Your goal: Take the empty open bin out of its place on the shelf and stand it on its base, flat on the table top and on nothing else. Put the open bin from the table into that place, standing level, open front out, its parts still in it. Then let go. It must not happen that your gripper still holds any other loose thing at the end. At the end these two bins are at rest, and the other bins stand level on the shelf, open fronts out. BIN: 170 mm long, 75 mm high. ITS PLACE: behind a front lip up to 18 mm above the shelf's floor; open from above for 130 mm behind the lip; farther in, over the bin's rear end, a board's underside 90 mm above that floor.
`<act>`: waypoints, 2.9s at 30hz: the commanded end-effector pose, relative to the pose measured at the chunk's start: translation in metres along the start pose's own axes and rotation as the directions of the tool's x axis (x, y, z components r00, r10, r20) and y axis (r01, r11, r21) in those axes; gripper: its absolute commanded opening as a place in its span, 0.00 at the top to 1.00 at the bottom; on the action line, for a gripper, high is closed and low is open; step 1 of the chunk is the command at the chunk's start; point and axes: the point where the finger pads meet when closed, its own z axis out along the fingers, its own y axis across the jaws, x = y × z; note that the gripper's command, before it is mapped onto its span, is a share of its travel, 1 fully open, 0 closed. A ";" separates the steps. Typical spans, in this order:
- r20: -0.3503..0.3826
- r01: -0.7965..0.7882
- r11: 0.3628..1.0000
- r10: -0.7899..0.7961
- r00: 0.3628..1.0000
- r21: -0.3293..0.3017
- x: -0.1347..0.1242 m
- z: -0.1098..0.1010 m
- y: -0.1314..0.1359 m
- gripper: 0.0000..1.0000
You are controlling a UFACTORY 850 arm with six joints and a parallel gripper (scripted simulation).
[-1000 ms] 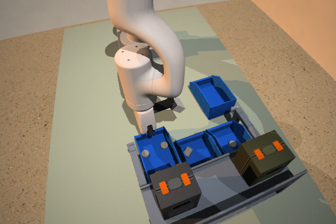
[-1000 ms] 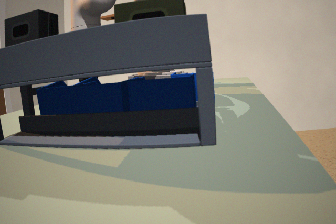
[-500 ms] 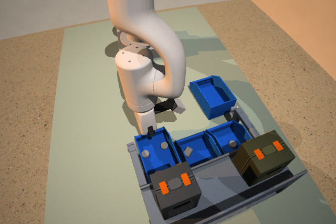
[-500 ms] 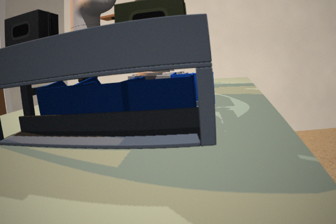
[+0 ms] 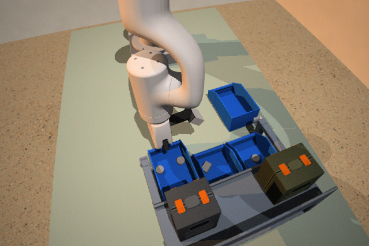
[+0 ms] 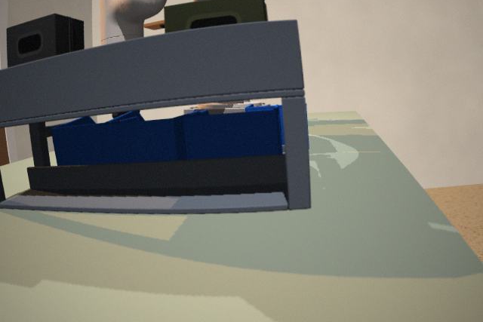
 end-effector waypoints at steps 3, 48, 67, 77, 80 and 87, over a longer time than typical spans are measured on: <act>0.001 0.000 1.000 0.000 1.000 -0.002 0.000 -0.001 0.004 1.00; 0.001 0.000 1.000 0.000 1.000 -0.002 0.000 -0.001 0.056 1.00; 0.001 0.000 1.000 0.000 1.000 -0.002 0.000 -0.001 0.062 1.00; 0.001 0.000 1.000 0.000 1.000 -0.002 0.000 -0.001 0.062 1.00; 0.001 0.000 1.000 0.000 1.000 -0.002 0.000 -0.001 0.062 1.00; 0.001 0.000 1.000 0.000 1.000 -0.002 0.000 -0.003 0.060 1.00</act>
